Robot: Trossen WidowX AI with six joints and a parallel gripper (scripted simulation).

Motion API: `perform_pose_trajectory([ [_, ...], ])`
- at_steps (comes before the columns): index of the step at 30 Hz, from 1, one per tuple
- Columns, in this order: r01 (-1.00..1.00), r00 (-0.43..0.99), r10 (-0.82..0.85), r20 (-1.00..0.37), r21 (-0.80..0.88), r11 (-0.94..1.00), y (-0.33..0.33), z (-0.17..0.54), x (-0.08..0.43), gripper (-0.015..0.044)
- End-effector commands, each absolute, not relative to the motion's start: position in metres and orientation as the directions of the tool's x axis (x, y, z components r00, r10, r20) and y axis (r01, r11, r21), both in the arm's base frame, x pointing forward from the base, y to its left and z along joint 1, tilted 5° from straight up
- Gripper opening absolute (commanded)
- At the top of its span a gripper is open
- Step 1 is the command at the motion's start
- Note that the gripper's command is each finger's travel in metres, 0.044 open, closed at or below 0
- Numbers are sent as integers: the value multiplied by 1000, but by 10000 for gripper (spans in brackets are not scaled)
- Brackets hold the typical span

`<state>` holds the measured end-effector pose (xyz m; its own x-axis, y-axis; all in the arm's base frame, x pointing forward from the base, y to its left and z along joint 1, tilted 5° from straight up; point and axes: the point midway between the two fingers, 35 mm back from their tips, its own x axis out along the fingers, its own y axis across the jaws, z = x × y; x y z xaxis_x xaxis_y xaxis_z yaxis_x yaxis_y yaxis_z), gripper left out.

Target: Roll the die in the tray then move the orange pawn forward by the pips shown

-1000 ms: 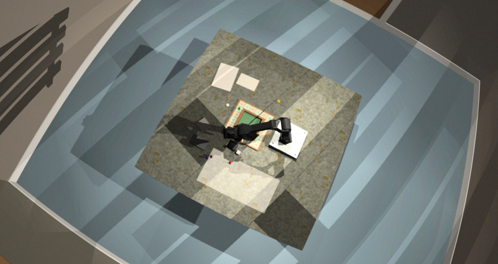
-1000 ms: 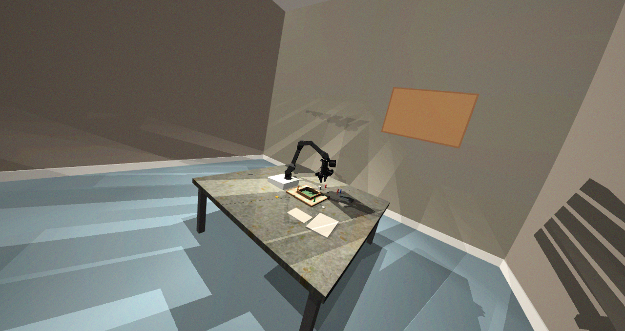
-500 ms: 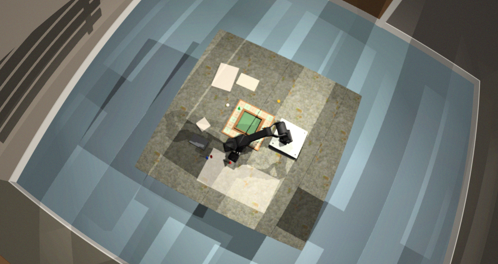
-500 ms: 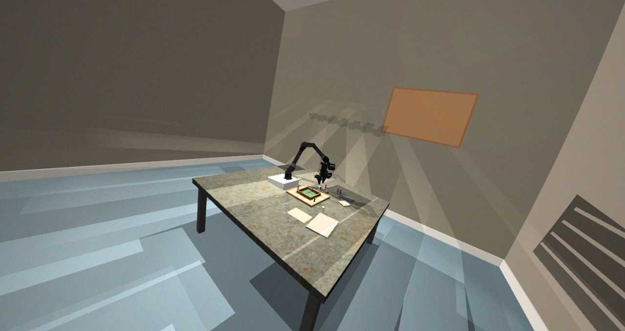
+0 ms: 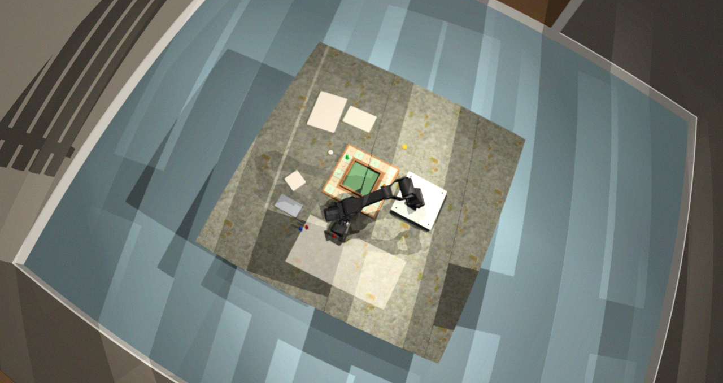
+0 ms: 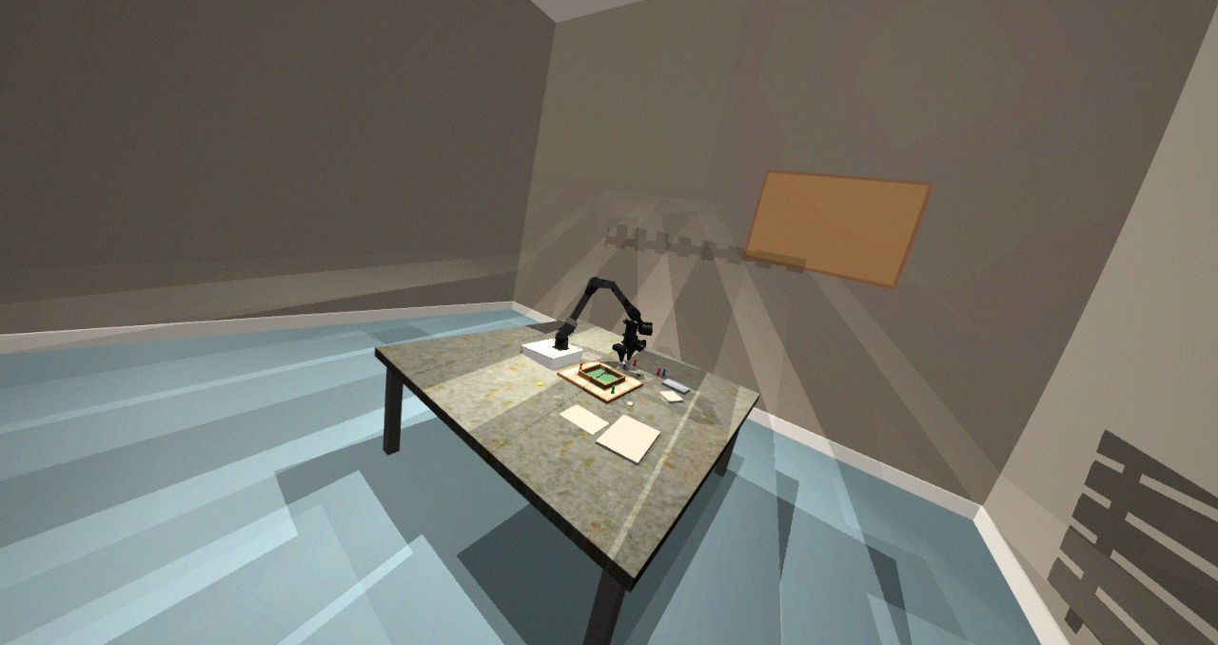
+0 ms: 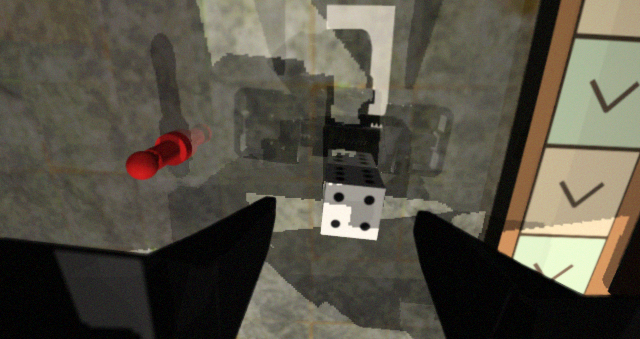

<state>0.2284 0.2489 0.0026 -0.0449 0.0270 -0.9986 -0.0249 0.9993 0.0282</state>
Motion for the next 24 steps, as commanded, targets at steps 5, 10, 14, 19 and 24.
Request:
perform_pose_trajectory([
  [5, -21, -65, 12, -998, 13, 1000, 246, -16, 224, 275],
  [10, -21, -65, 12, -998, 13, 1000, 246, -23, 223, 275],
  [14, -21, -65, 12, -998, 13, 1000, 246, -23, 223, 275],
  [19, -21, -65, 12, -998, 13, 1000, 246, -23, 223, 144],
  [24, -21, -65, 12, -998, 13, 1000, 246, -23, 223, 110],
])
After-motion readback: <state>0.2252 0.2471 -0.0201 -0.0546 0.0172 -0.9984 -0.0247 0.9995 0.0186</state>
